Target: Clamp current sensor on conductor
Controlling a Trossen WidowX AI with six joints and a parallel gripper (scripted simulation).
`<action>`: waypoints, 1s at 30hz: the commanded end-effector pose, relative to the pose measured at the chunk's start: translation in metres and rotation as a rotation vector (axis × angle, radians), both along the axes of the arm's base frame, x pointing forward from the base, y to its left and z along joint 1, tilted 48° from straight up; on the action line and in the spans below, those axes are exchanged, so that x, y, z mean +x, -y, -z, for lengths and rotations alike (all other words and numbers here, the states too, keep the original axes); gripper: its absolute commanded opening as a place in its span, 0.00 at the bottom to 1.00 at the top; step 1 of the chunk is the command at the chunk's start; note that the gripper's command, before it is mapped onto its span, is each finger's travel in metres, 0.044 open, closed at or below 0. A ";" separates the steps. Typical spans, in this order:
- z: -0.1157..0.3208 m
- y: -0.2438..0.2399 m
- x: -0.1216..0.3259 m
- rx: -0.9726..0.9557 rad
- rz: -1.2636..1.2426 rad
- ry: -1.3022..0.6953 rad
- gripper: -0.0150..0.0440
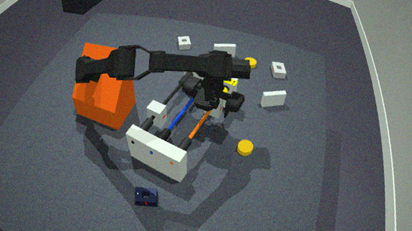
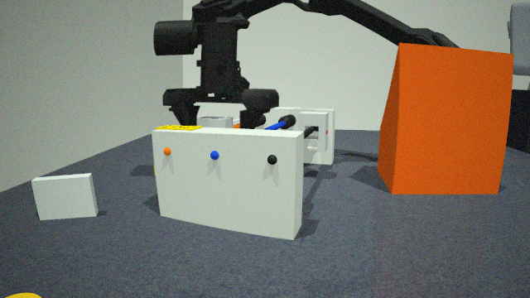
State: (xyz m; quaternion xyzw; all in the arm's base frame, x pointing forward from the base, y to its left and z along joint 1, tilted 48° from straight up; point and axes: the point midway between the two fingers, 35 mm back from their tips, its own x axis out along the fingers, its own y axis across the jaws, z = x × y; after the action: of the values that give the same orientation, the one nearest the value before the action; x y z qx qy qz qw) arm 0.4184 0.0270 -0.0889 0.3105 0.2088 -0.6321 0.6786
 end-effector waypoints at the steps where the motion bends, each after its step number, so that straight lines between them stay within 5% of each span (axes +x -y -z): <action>1: -0.006 -0.007 0.001 0.003 0.003 -0.001 1.00; 8: -0.074 -0.075 -0.007 0.004 0.027 -0.022 1.00; 30: -0.076 -0.076 -0.008 0.004 0.027 -0.022 1.00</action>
State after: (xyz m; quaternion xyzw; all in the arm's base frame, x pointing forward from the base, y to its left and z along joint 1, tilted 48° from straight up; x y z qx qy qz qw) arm 0.4100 0.1023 -0.0145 0.3036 0.2138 -0.6443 0.6686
